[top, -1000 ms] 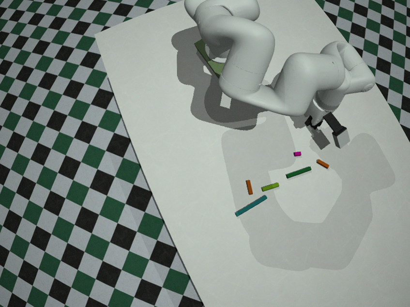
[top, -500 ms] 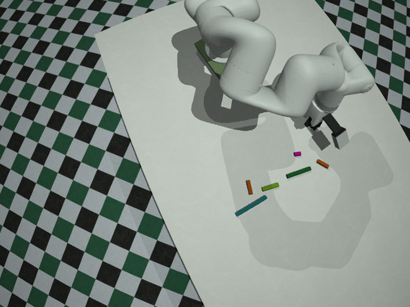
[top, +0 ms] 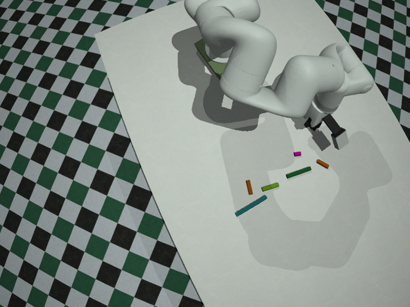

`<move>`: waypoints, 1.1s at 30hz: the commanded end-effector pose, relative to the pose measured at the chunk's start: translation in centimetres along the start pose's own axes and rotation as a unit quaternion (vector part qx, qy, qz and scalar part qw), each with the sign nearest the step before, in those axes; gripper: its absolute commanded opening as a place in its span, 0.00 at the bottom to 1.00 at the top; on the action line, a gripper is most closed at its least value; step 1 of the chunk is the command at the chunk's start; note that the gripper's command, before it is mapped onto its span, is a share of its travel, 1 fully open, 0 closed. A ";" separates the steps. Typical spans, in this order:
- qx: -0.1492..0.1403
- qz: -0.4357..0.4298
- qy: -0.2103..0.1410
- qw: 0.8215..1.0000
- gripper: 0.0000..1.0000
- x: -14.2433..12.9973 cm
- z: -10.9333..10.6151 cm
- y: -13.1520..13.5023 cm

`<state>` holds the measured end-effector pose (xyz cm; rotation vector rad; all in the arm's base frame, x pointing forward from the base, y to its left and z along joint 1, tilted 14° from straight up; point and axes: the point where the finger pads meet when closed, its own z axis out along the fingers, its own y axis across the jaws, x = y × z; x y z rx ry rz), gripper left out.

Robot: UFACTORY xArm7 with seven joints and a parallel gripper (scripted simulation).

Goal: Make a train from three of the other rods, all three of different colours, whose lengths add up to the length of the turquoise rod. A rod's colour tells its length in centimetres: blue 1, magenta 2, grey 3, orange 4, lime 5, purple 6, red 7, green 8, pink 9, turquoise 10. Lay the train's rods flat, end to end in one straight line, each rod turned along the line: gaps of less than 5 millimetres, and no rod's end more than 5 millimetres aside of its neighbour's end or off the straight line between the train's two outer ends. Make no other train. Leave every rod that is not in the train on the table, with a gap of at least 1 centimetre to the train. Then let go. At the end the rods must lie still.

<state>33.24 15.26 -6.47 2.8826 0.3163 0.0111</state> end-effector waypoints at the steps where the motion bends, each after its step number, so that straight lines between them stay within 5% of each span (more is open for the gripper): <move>1: 0.001 0.000 0.001 1.000 0.04 0.1 -0.1 -0.1; 29: 0.001 0.000 0.001 1.000 0.04 0.1 -0.1 -0.1; 33: 0.001 0.000 0.001 1.000 0.12 0.1 -0.1 -0.1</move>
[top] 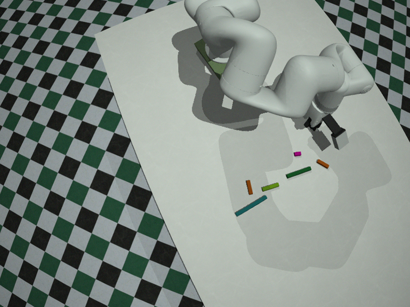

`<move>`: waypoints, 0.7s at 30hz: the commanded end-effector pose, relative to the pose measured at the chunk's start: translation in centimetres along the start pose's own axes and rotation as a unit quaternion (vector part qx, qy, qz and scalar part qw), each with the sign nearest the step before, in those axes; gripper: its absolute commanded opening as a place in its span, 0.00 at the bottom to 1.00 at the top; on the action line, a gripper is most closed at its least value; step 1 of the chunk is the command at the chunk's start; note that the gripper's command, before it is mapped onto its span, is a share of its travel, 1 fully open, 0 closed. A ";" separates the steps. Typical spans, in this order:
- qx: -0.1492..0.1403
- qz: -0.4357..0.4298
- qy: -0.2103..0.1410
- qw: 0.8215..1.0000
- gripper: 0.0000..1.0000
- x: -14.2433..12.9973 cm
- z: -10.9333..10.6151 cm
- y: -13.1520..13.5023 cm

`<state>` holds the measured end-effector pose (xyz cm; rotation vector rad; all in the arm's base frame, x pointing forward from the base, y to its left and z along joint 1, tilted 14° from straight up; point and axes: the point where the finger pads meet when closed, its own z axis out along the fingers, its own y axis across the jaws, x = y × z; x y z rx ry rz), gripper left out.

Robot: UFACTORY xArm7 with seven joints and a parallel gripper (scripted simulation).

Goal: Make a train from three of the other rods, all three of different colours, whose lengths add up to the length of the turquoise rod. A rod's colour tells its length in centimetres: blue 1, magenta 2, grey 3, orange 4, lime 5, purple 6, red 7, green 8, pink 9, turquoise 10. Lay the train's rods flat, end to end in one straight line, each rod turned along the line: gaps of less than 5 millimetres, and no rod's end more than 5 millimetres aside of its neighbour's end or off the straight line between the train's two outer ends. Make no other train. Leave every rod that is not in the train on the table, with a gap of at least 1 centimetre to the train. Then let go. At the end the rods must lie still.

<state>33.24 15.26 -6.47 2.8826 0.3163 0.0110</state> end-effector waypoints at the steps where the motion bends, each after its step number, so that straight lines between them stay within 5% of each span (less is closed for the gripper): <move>1: 0.001 0.000 0.001 1.000 0.12 0.1 -0.1 -0.1; 11: 0.001 0.000 0.001 1.000 0.24 0.1 -0.1 -0.1; 21: 0.001 0.000 0.001 1.000 0.24 0.1 -0.2 -0.1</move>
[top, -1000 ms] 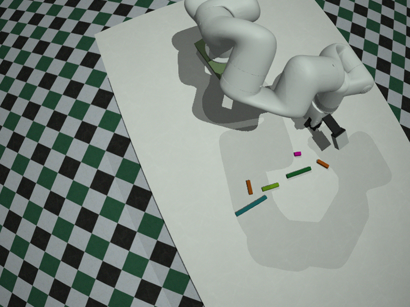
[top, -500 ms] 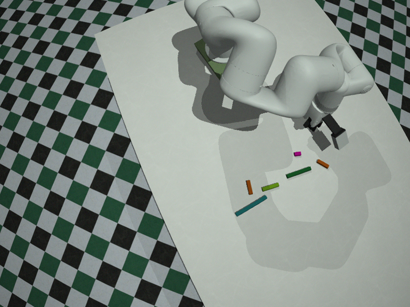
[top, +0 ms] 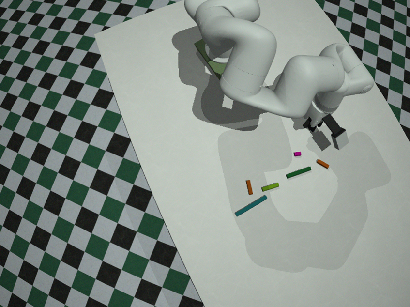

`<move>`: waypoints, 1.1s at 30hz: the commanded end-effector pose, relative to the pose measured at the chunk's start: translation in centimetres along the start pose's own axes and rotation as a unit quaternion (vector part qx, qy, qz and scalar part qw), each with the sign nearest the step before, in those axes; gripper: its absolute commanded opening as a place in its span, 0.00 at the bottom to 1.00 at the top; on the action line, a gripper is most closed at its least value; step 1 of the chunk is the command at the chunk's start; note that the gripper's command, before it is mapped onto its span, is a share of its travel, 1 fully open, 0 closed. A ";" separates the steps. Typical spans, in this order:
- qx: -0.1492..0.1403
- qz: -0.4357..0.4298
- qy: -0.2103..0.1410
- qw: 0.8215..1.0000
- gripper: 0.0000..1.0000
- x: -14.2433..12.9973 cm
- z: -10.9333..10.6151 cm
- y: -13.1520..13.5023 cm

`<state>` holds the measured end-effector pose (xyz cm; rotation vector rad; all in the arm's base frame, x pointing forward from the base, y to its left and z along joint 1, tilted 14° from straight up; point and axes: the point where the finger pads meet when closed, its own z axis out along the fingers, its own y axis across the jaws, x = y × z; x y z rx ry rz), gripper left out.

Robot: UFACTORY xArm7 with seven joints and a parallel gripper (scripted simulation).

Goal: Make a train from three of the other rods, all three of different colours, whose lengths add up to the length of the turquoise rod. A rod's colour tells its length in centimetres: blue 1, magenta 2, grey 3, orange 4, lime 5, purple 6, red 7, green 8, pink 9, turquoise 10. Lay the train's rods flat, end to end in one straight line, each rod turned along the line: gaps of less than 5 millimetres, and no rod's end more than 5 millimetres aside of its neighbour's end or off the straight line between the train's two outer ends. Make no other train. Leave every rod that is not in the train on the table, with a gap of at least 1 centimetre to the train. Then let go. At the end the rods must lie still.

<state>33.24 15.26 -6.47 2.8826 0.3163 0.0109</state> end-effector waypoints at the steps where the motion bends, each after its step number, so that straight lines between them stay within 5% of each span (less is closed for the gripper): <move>1: 0.001 0.000 0.002 1.000 0.24 0.1 -0.2 -0.1; 8: 0.001 0.000 0.002 1.000 0.24 0.1 -1.2 -0.1; 19: 0.001 0.000 0.002 1.000 0.24 0.1 -6.7 -0.1; 32: 0.001 0.000 0.002 1.000 0.24 0.1 -9.1 -0.1; 33: 0.001 0.000 0.002 1.000 1.00 0.1 -9.1 -0.1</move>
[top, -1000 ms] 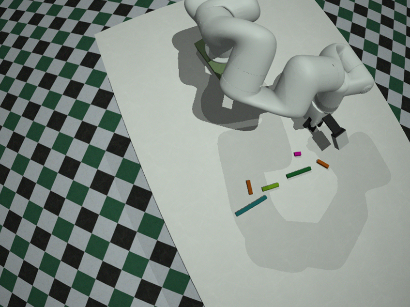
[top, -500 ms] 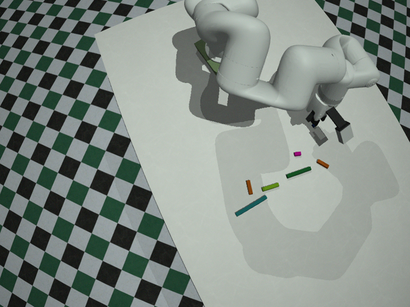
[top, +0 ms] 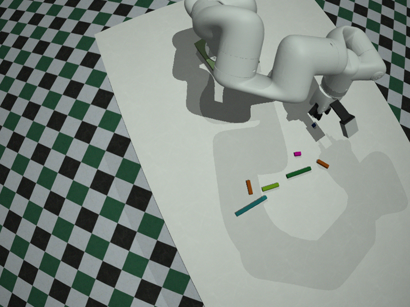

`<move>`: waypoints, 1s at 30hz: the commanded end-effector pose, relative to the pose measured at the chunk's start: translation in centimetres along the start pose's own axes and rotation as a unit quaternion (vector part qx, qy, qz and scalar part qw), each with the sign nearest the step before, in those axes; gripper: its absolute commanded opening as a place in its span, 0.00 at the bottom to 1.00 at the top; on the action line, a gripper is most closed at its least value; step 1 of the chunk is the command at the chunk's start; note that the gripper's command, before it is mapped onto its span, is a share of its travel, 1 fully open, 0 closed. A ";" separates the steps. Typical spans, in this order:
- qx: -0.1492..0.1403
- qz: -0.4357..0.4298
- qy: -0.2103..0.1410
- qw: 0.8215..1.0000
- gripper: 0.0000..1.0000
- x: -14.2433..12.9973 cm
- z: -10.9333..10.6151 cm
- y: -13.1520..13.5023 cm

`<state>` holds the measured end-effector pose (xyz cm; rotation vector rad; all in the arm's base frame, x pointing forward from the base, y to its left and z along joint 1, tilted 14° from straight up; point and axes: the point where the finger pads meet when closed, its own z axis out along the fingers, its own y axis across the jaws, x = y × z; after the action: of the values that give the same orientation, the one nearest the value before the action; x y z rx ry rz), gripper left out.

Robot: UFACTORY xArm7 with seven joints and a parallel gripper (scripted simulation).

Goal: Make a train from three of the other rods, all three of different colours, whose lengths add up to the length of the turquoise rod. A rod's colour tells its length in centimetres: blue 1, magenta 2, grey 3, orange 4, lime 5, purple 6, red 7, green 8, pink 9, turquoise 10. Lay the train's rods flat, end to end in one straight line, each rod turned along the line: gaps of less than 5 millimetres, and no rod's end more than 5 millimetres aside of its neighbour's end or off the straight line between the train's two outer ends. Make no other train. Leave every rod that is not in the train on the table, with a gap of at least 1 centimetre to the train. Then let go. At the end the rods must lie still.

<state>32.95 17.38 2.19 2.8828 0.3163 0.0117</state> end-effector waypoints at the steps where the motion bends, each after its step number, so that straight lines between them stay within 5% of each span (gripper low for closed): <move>1: 0.001 0.000 0.001 1.000 1.00 0.1 -0.2 -0.1; 23: 0.001 -0.003 0.001 1.000 1.00 0.2 -0.2 0.0; 30: 0.007 -0.103 0.007 0.995 1.00 5.6 0.3 1.5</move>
<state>35.25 17.37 2.23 2.8745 0.4389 0.0180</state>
